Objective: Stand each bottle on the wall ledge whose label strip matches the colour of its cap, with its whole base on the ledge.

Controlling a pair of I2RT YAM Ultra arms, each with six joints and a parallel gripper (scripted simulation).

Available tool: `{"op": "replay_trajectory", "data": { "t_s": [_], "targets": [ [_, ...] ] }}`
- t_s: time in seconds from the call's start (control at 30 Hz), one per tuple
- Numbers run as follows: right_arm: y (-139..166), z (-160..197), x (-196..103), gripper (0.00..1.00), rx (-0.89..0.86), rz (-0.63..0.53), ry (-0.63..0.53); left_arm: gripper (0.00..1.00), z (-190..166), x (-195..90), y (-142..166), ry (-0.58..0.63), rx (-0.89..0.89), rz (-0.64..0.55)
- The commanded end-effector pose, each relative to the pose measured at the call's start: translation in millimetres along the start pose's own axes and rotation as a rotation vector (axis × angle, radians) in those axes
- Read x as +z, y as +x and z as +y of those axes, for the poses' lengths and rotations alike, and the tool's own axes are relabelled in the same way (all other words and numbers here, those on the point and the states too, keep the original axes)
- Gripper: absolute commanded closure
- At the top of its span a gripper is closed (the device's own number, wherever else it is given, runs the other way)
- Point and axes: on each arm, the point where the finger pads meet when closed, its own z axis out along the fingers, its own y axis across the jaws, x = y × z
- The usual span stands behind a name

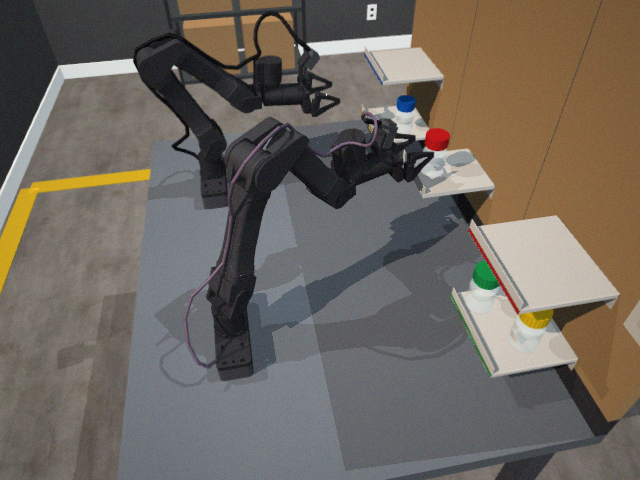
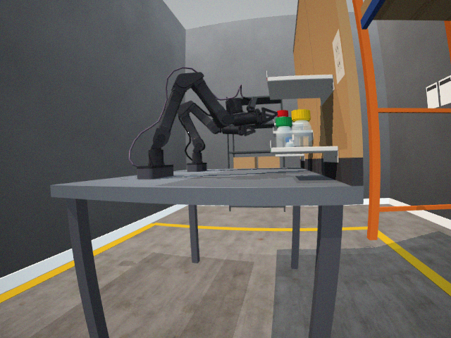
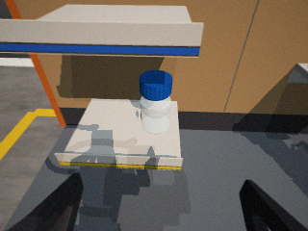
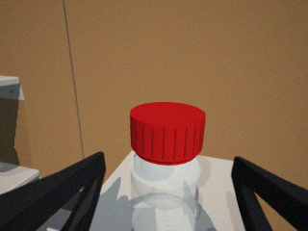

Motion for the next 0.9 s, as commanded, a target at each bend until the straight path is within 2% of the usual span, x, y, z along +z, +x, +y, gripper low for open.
{"op": "replay_trajectory", "data": {
  "t_s": [0.0, 0.87],
  "targets": [
    [-26, 4, 10, 0.19, 0.013, -0.042, -0.016, 0.0, -1, 1, -4, 0.0, 0.002, -0.015],
    [-22, 2, 46, 0.19, 0.016, -0.034, -0.012, 0.0, -1, 1, -4, 0.0, 0.002, -0.015]
  ]
}}
